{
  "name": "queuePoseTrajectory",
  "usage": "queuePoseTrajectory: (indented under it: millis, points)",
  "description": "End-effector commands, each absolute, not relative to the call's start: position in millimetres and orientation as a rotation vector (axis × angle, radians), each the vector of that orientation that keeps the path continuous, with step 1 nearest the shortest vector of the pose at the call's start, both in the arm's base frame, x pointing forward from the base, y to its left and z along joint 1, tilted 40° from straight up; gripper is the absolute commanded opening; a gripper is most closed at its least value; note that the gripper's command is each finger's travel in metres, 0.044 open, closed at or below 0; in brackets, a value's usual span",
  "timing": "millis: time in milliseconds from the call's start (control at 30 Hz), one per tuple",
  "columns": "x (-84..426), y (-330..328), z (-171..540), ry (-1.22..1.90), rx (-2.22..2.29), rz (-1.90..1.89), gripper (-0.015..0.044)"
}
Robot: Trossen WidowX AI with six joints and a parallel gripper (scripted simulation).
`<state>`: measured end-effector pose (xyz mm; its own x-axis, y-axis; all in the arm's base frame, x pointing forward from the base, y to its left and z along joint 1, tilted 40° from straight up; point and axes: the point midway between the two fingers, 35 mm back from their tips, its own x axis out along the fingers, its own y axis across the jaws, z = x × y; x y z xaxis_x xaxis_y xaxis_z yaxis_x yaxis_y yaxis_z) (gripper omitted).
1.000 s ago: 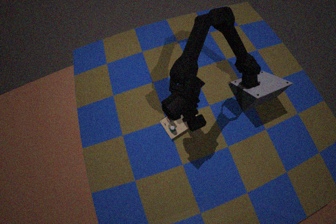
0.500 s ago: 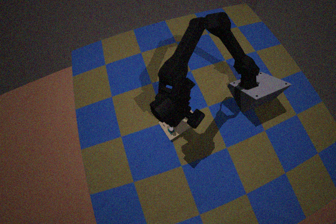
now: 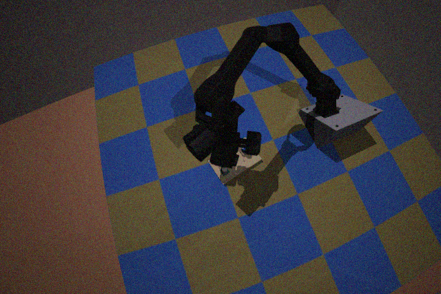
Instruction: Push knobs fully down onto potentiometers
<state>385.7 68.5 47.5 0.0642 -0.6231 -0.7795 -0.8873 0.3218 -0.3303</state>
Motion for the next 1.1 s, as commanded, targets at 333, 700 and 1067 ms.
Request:
queuePoseTrajectory:
  millis: [333,700,1067]
  points:
    - [403,69,60,1.661,-1.685,0.703,0.0000]
    - [404,56,44,1.661,-1.686,0.703,0.0000]
    - [404,48,35,1.661,-1.686,0.702,0.0000]
